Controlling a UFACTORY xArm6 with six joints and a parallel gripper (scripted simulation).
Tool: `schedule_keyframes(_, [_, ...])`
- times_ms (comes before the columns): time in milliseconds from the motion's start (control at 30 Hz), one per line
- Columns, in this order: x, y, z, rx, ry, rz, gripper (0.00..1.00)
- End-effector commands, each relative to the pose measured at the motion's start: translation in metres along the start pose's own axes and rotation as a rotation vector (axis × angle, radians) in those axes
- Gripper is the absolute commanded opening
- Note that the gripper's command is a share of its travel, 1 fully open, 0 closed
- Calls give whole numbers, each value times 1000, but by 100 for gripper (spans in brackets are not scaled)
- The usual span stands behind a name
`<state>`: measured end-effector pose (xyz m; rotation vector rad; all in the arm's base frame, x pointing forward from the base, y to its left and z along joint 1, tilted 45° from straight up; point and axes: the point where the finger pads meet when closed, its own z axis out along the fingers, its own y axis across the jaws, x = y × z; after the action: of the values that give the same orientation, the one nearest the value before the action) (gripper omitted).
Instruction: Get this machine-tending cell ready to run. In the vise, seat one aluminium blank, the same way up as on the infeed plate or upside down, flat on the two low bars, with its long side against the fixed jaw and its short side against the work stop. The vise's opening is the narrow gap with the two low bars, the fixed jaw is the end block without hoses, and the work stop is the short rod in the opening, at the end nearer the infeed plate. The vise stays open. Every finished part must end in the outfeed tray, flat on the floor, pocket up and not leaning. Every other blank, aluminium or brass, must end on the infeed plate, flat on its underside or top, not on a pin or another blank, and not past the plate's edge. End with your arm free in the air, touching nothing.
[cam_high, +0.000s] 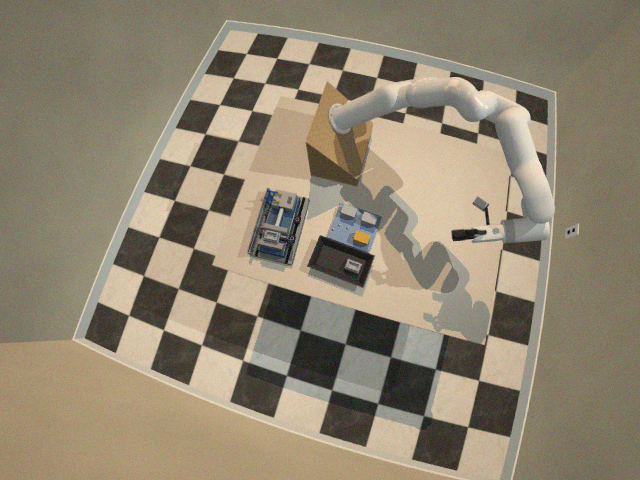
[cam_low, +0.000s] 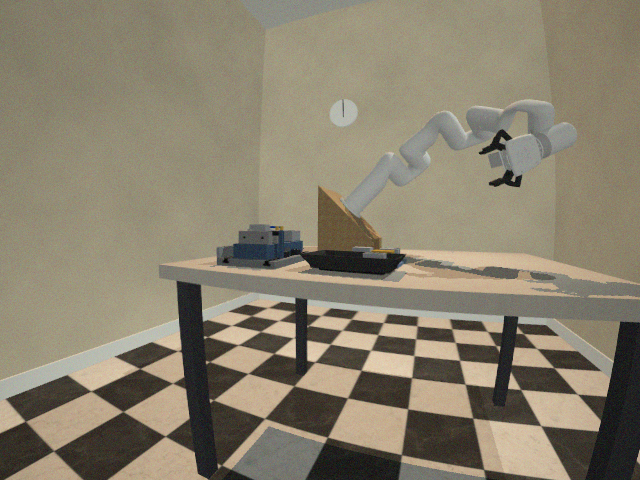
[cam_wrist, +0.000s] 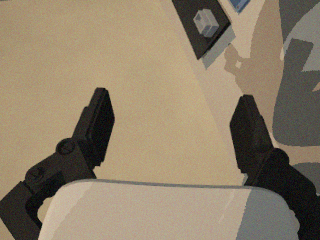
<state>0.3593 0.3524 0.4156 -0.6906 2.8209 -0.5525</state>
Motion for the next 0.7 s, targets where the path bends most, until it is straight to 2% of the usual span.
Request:
schedule_keyframes(0, [0, -1, -1, -2, -3, 3, 100])
schedule_keyframes(567, [0, -1, -1, -2, -3, 2, 100])
schedule_keyframes(667, [0, 0, 7, -19, 15, -16, 100])
